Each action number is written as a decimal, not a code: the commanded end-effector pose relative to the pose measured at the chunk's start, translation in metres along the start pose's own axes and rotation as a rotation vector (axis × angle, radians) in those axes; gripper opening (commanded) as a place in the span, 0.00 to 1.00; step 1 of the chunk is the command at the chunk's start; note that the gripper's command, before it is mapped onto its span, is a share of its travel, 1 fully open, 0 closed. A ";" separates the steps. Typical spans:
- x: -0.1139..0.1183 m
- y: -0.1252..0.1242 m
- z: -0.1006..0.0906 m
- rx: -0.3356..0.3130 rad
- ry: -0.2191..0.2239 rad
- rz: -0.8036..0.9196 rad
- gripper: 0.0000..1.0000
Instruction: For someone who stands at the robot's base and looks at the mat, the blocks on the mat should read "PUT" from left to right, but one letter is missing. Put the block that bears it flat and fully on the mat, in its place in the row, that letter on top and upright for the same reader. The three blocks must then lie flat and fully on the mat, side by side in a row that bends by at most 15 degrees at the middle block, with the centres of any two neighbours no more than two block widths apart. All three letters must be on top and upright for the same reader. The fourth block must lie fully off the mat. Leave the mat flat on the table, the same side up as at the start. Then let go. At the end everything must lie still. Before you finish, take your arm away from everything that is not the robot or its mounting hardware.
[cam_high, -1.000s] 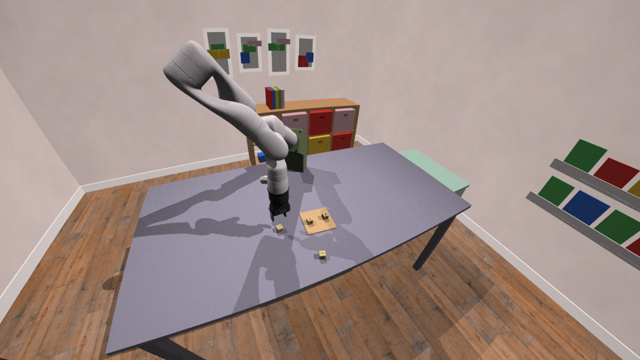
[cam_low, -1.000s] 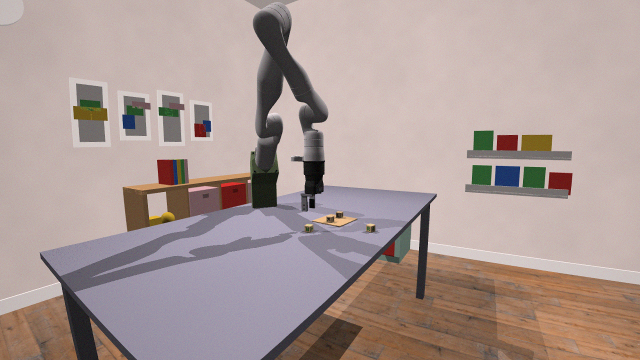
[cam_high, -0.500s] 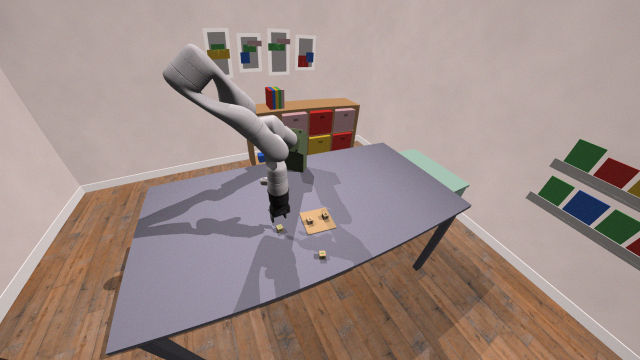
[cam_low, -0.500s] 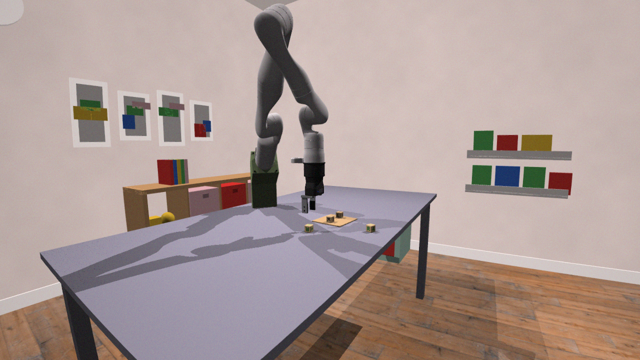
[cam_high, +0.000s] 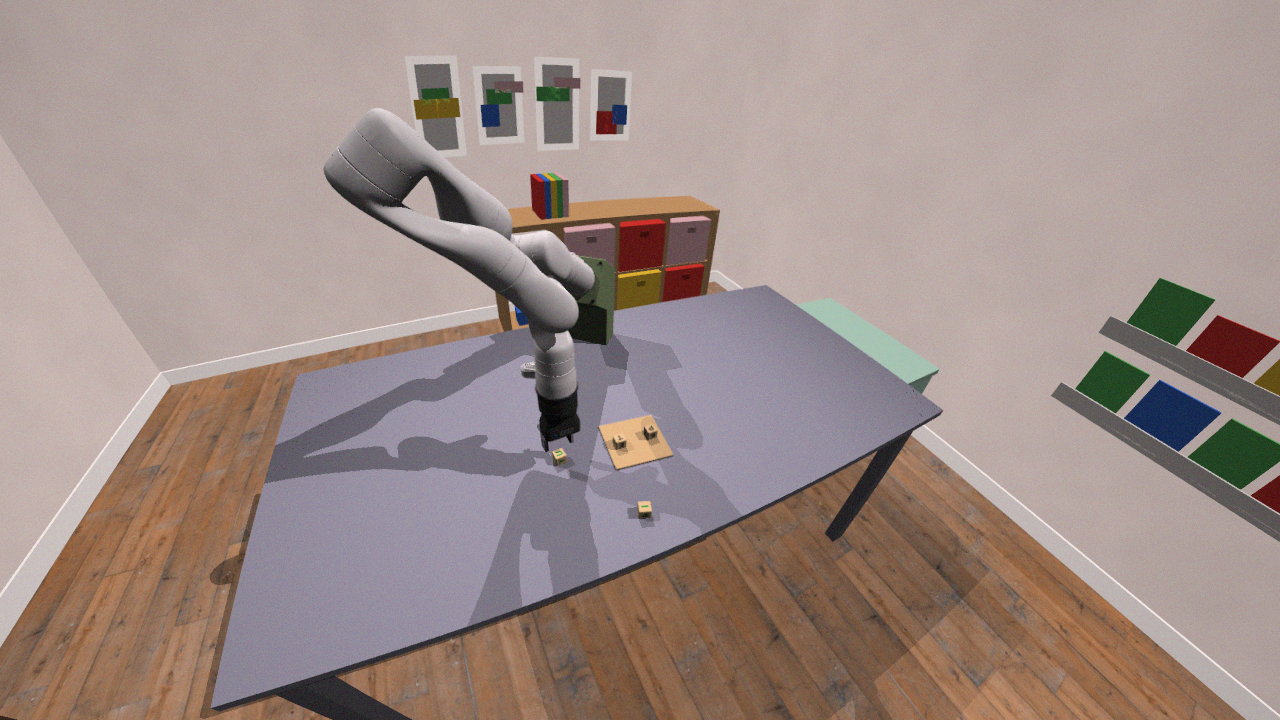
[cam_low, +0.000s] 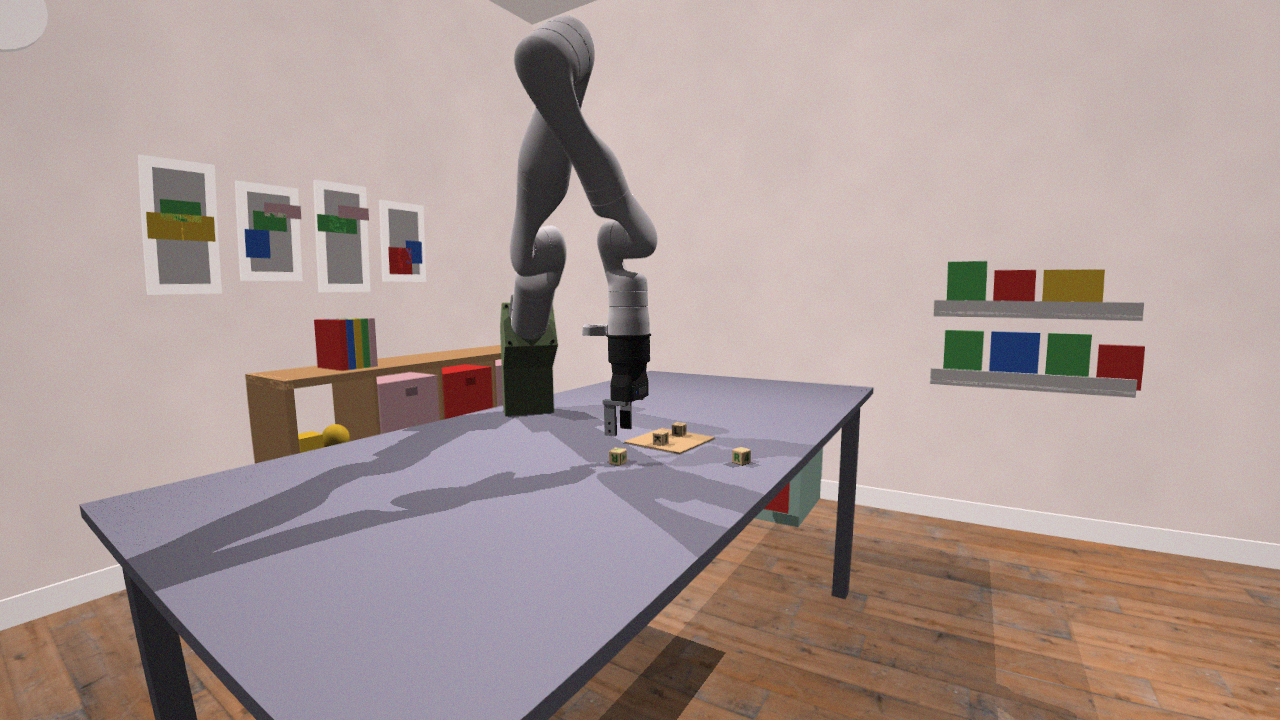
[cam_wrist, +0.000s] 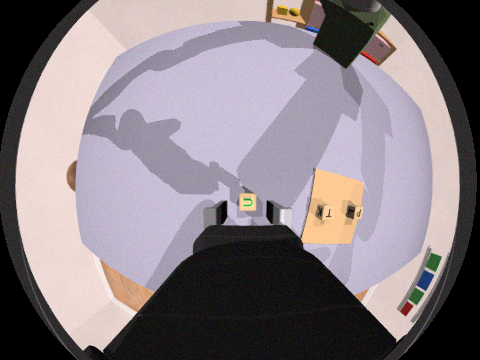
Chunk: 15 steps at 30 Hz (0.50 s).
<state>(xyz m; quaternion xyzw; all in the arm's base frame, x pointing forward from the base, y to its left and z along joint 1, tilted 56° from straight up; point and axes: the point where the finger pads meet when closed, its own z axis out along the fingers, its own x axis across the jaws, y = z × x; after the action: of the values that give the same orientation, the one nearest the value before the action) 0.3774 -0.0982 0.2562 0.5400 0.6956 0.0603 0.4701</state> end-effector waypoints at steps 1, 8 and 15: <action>0.002 -0.004 0.006 0.011 0.006 -0.002 1.00; 0.002 -0.004 0.013 0.011 0.006 -0.002 1.00; 0.002 -0.004 0.022 0.011 0.006 -0.002 1.00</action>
<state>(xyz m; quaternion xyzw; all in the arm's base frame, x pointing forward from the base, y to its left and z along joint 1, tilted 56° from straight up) 0.3904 -0.1063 0.2452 0.5404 0.6962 0.0594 0.4686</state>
